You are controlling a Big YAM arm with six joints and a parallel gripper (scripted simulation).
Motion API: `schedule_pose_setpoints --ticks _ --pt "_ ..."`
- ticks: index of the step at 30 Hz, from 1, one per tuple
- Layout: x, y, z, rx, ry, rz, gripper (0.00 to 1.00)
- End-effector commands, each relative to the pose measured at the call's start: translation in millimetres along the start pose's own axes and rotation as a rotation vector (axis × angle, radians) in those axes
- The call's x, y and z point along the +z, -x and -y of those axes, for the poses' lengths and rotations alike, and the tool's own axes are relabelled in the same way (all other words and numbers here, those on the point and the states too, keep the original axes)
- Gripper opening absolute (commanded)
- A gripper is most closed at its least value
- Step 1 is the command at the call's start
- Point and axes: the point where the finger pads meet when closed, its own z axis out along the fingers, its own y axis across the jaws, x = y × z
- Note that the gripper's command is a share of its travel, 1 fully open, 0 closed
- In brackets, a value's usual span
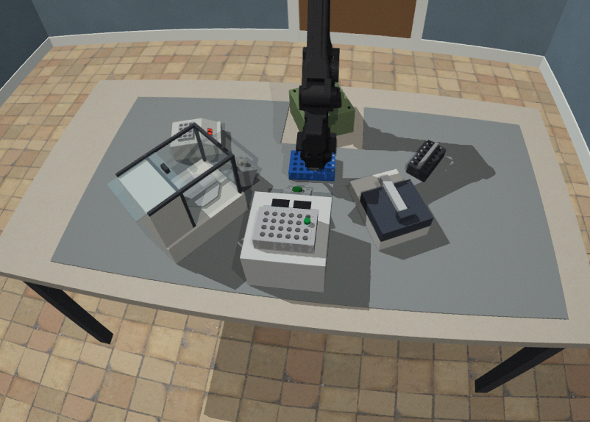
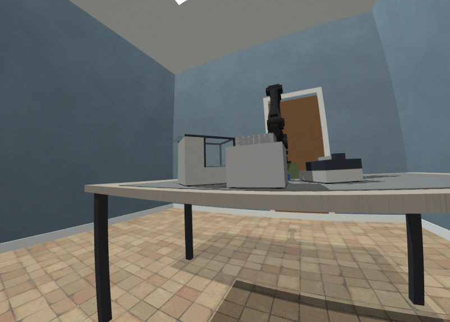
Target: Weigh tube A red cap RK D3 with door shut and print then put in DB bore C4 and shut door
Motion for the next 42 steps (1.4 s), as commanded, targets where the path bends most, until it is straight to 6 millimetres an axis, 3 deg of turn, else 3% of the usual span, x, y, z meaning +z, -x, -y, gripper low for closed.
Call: schedule_pose_setpoints --ticks 1,3,4,42 --pt "3.6 5.0 2.3 -0.003 -0.004 0.010 0.36" --pt "4.9 3.3 2.3 -0.003 -0.004 0.007 0.36" --pt "-2.2 12.0 0.8 -0.001 -0.002 0.025 0.36" --pt "-2.2 12.0 0.8 -0.001 -0.002 0.025 0.36"
